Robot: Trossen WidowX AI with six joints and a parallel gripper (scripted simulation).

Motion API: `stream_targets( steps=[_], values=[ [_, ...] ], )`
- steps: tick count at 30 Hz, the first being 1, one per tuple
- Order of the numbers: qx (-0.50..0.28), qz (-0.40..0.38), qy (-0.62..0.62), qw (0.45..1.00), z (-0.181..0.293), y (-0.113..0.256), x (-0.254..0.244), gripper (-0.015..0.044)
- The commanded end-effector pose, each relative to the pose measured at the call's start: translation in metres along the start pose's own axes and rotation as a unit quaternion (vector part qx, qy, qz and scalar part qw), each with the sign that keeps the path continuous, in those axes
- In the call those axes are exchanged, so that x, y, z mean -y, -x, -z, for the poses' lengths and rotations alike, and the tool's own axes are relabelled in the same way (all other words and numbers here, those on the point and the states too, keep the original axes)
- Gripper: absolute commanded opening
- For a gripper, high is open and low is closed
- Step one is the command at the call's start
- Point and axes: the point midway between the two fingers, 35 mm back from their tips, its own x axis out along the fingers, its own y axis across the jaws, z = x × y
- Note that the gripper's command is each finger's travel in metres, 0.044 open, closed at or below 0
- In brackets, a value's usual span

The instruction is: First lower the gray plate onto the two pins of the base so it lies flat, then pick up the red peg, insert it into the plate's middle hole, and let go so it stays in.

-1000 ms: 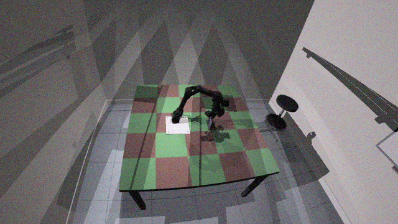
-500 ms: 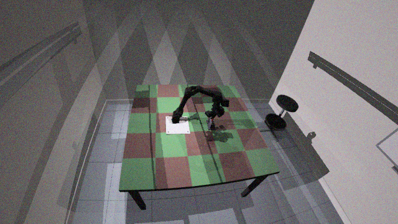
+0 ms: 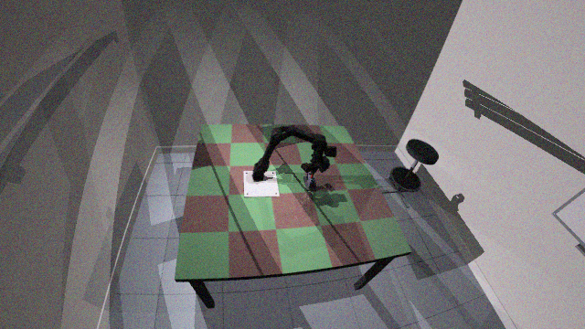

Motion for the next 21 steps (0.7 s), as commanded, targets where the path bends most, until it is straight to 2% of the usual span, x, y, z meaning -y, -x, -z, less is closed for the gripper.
stream_targets(
  steps=[1, 21],
  values=[
    [-0.001, 0.001, 0.001, 1.0, 0.0006, -0.0014, 0.0011, 0.0],
    [0.0, 0.001, -0.001, 1.0, -0.0002, -0.0012, 0.0006, 0.0]
  ],
)
